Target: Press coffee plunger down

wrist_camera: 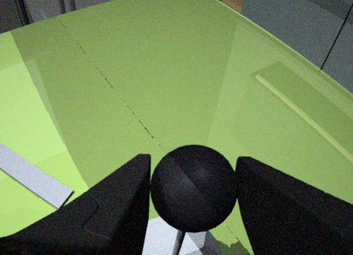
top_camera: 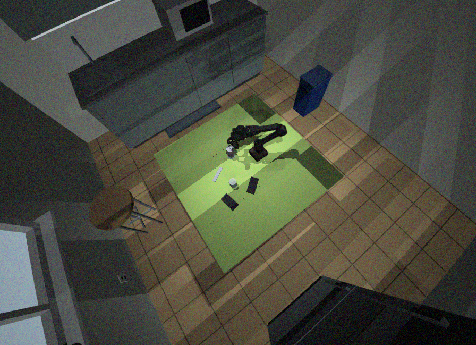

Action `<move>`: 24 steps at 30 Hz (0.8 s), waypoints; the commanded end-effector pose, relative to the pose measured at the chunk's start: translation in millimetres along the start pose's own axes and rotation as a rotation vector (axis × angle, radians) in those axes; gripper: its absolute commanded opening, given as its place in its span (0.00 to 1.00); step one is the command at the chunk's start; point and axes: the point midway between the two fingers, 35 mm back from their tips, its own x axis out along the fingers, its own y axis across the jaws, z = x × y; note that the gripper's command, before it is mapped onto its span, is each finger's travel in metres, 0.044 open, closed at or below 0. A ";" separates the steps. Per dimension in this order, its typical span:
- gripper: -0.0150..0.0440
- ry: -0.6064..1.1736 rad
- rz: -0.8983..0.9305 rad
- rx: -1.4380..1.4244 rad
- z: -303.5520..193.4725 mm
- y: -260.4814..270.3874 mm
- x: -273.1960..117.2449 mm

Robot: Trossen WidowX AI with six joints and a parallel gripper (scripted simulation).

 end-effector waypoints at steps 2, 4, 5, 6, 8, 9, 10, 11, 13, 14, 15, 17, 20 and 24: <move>0.45 0.001 0.001 -0.003 -3.3 0.1 2.7; 0.45 0.001 0.001 -0.003 -5.8 0.2 4.6; 0.45 0.001 0.001 -0.003 -7.0 0.2 5.6; 0.45 0.001 0.001 -0.003 -8.3 0.2 6.6; 0.45 0.001 0.001 -0.003 -10.9 0.2 8.6; 0.45 0.001 0.001 -0.003 -12.2 0.2 9.6; 0.45 0.001 0.001 -0.003 -13.5 0.2 10.6; 0.45 0.001 0.001 -0.003 -14.7 0.2 11.7; 0.45 0.001 0.001 -0.003 -17.3 0.2 13.7; 0.45 0.001 0.001 -0.003 -18.6 0.2 14.7; 0.45 0.001 0.001 -0.003 -19.9 0.2 15.8; 0.45 0.000 0.001 -0.003 -22.4 0.2 17.8; 0.45 0.000 0.001 -0.003 -26.3 0.2 20.8; 0.45 0.000 0.001 -0.003 -31.4 0.2 24.9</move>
